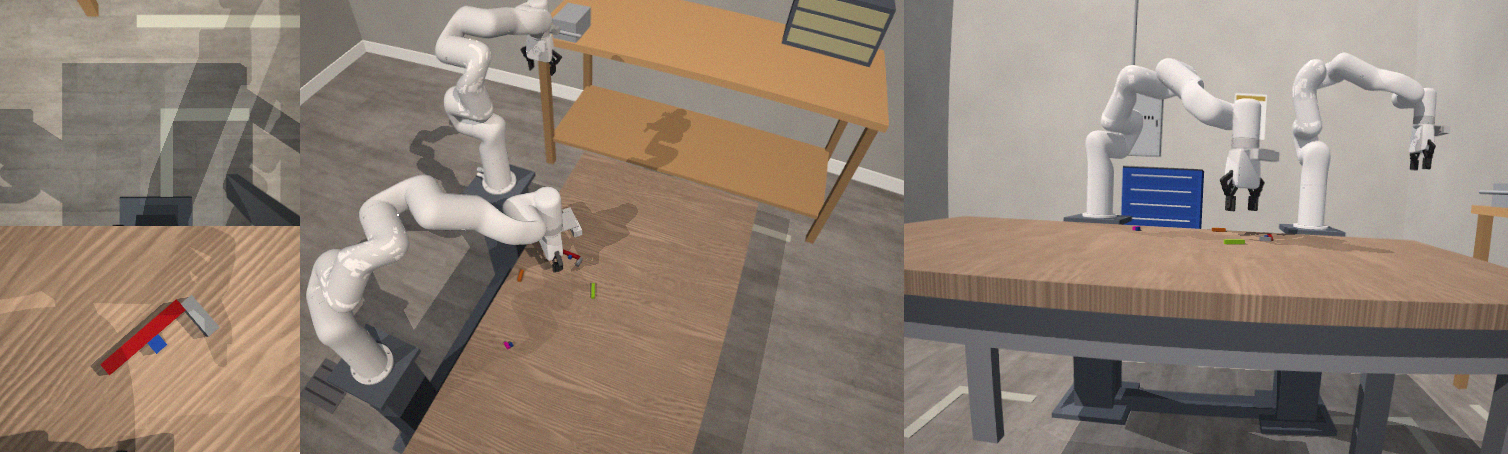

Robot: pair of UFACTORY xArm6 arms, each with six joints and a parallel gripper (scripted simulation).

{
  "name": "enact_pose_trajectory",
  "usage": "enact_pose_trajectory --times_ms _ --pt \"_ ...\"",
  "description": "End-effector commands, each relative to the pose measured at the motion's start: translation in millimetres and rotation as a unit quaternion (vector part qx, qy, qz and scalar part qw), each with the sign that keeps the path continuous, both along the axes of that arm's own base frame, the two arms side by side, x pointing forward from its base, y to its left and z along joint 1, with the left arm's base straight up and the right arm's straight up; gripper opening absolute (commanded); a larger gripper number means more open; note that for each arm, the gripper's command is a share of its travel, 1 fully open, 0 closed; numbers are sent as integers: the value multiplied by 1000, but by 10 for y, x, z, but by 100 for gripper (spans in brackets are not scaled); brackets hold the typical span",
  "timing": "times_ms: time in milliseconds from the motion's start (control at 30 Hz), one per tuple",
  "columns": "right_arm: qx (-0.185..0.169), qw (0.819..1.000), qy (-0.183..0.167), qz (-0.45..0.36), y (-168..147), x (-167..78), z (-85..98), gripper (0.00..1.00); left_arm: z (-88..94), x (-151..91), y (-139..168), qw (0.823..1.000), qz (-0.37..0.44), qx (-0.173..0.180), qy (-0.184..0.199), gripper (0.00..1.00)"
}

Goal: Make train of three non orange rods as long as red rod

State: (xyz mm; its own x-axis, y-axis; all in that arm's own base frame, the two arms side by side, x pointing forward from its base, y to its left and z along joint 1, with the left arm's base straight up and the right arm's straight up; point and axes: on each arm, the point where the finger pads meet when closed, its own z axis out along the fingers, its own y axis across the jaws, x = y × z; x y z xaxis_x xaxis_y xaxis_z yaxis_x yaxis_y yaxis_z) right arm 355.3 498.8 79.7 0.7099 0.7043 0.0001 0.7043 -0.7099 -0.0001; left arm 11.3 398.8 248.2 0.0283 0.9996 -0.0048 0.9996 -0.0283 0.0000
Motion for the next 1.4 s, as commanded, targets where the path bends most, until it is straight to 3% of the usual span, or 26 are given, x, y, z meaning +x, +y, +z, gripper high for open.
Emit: enact_pose_trajectory --times_ms 0,800,1067,1300,1367 --pt "3 1000 -2 0 16 11 31 100 18 0 11 1000 0 2 0 100" --pt "3 1000 -2 -5 16 16 31 100 18 0 11 1000 0 2 0 100" --pt "3 992 -2 -128 31 145 35 100 18 0 11 1000 0 2 0 100" --pt "3 972 -1 -236 39 260 38 100 18 0 11 1000 0 2 0 100" --pt "3 972 -1 -236 39 260 38 100 18 0 11 1000 0 2 0 100"
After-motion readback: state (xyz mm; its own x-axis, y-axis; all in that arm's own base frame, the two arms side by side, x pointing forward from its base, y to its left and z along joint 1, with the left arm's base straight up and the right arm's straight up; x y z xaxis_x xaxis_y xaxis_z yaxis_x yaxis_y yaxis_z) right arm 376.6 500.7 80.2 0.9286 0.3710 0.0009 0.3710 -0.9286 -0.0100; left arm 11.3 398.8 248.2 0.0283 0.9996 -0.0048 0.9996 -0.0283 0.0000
